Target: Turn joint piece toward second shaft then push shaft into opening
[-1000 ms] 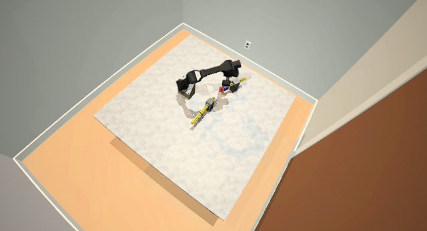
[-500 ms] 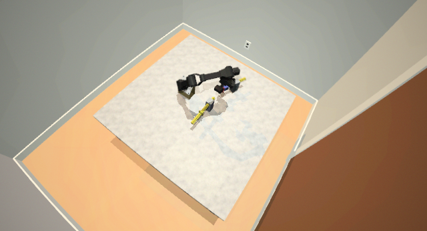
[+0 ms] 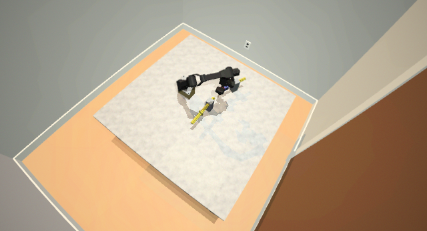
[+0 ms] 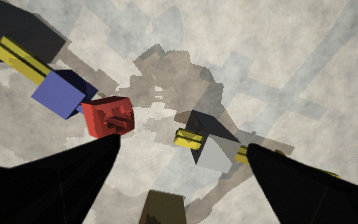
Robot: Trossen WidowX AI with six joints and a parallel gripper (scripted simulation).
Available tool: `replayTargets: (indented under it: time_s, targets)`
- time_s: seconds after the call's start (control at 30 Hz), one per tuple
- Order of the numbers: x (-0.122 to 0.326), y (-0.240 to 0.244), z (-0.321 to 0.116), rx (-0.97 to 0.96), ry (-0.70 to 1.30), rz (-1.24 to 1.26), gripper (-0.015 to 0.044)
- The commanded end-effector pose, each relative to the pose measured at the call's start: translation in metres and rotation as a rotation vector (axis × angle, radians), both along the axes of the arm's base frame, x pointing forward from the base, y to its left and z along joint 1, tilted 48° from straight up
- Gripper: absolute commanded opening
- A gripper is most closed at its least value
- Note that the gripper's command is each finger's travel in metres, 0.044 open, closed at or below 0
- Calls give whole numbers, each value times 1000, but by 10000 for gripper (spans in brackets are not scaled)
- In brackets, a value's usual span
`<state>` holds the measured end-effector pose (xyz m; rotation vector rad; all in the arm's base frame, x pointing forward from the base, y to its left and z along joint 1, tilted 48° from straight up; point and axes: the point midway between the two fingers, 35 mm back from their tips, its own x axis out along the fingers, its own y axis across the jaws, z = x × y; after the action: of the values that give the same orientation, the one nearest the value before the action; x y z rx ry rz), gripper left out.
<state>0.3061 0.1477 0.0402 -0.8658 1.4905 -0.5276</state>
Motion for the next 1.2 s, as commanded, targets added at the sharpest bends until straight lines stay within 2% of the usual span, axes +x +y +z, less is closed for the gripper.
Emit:
replayTargets:
  time_s: [0.0,1.17]
  targets:
    - [0,-2,-2,-22,92,80,440]
    - [0,-15,-17,-164,949,728,440]
